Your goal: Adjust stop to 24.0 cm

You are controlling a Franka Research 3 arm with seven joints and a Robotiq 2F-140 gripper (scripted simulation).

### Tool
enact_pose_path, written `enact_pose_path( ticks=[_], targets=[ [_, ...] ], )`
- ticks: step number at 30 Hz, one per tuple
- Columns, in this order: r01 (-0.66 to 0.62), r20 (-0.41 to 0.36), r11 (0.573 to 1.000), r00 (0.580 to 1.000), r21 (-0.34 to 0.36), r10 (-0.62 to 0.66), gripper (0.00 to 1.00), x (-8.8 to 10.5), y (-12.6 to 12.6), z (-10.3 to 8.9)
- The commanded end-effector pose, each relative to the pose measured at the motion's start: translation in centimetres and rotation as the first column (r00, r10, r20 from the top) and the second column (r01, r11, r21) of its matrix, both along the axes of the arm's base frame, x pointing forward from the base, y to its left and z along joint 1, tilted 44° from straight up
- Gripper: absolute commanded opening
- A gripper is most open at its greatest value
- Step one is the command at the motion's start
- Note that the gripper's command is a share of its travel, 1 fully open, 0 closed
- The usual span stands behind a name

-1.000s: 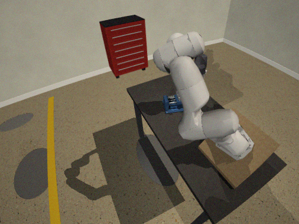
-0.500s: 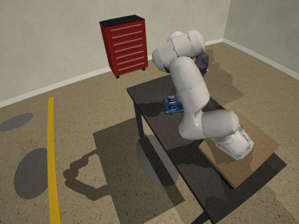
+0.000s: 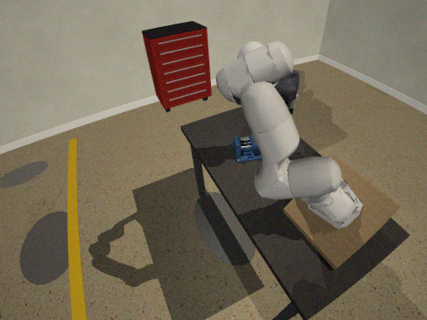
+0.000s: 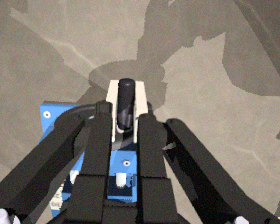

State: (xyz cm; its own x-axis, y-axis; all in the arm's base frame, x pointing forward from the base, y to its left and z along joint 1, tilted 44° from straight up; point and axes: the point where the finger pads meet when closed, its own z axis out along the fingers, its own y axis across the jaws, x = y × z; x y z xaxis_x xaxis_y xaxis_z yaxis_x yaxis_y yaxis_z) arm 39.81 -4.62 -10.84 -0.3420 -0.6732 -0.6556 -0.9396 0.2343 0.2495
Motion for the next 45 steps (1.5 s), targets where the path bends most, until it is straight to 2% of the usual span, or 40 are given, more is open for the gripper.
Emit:
enact_pose_path(
  ticks=[1, 22, 32, 39, 45],
  targets=[
    [0.011, 0.001, 1.0, 1.0, -0.008, -0.011, 0.04, 1.1, -1.3, 0.6],
    [0.011, 0.001, 1.0, 1.0, -0.008, -0.011, 0.04, 3.8, -2.1, 0.0],
    [0.011, 0.001, 1.0, 1.0, -0.008, -0.011, 0.04, 5.2, -1.4, -1.4],
    [0.011, 0.001, 1.0, 1.0, -0.008, -0.011, 0.04, 5.5, -0.5, -2.5],
    [0.011, 0.001, 1.0, 1.0, -0.008, -0.011, 0.04, 4.7, 1.0, -3.7]
  ],
)
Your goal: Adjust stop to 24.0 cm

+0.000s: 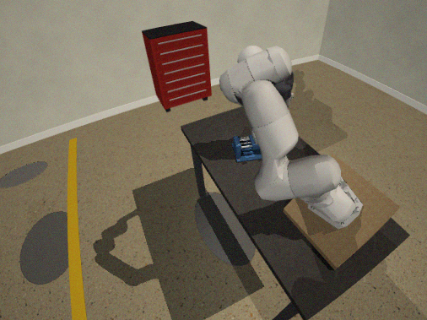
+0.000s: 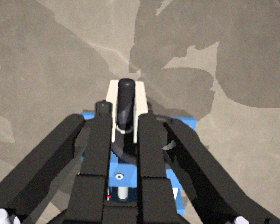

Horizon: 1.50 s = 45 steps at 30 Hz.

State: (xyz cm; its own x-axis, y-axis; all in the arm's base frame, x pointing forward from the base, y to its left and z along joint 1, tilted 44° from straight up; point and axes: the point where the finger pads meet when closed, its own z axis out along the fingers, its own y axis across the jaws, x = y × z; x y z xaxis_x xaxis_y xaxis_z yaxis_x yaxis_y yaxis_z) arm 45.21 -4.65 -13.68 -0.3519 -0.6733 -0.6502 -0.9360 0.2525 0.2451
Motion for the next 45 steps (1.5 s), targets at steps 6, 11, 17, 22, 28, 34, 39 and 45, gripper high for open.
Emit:
enact_pose_path(
  ticks=[6, 11, 17, 22, 28, 34, 39, 45],
  targets=[
    [-0.006, -0.001, 1.0, 1.0, 0.001, 0.006, 0.04, -1.6, 1.8, -1.1],
    [-0.006, -0.001, 1.0, 1.0, 0.001, 0.006, 0.04, -2.1, 2.1, -1.1],
    [-0.006, -0.001, 1.0, 1.0, 0.001, 0.006, 0.04, -3.0, 2.4, -1.0],
    [-0.006, -0.001, 1.0, 1.0, 0.001, 0.006, 0.04, -3.7, 2.5, -0.7],
    [-0.006, -0.001, 1.0, 1.0, 0.001, 0.006, 0.04, -4.2, 2.4, -0.4],
    [-0.006, -0.001, 1.0, 1.0, 0.001, 0.006, 0.04, -5.0, 2.2, 0.3],
    [-0.006, -0.001, 1.0, 1.0, 0.001, 0.006, 0.04, -5.4, 1.8, 1.0],
    [-0.006, -0.001, 1.0, 1.0, 0.001, 0.006, 0.04, -5.6, 1.3, 1.5]
  ],
)
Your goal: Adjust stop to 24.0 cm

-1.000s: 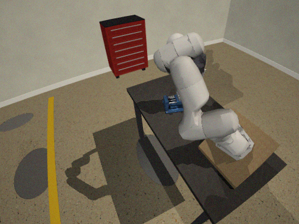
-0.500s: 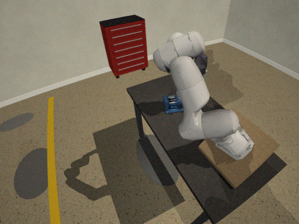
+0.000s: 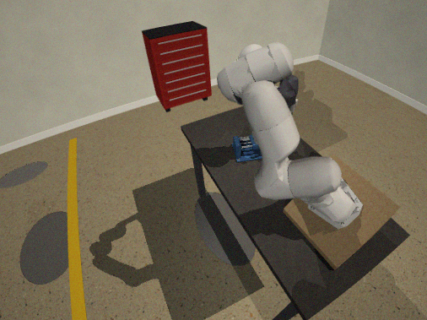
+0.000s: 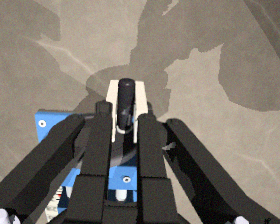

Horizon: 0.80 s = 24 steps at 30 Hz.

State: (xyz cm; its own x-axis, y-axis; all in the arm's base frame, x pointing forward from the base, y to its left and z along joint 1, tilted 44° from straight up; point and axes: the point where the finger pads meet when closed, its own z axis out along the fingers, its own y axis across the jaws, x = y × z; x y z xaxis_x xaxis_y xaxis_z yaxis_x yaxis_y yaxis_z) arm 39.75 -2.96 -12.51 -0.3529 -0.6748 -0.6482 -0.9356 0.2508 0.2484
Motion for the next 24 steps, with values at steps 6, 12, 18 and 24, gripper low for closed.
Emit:
enact_pose_path(
  ticks=[6, 12, 18, 24],
  targets=[
    [-0.004, 0.003, 1.0, 1.0, 0.002, 0.004, 0.04, -0.1, -1.3, 1.3],
    [-0.004, 0.003, 1.0, 1.0, 0.002, 0.004, 0.04, 0.4, -2.3, 2.0],
    [-0.004, 0.003, 1.0, 1.0, 0.002, 0.004, 0.04, 0.8, -2.7, 2.2],
    [-0.004, 0.003, 1.0, 1.0, 0.002, 0.004, 0.04, 1.4, -3.1, 2.3]
  ],
)
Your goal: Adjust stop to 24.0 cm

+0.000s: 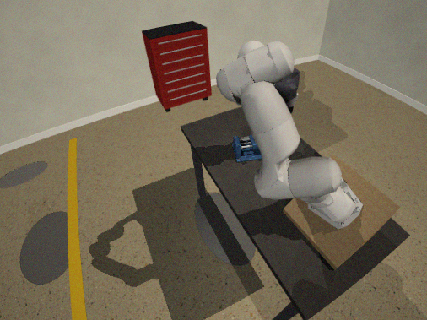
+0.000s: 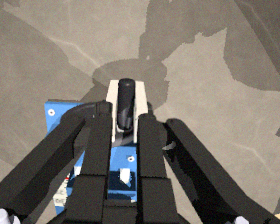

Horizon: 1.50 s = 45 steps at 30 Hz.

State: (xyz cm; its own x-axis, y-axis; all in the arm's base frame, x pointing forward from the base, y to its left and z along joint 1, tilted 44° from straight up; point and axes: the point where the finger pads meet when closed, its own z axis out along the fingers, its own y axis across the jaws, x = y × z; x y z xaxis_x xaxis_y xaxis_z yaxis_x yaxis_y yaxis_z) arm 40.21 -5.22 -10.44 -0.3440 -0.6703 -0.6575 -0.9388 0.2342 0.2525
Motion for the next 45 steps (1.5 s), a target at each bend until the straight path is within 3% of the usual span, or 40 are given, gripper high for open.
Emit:
enact_pose_path(
  ticks=[1, 45],
  targets=[
    [0.01, 0.003, 1.0, 1.0, -0.012, -0.01, 0.04, 1.0, -0.9, 0.3],
    [0.01, 0.003, 1.0, 1.0, -0.012, -0.01, 0.04, 3.1, -1.5, -0.2]
  ],
)
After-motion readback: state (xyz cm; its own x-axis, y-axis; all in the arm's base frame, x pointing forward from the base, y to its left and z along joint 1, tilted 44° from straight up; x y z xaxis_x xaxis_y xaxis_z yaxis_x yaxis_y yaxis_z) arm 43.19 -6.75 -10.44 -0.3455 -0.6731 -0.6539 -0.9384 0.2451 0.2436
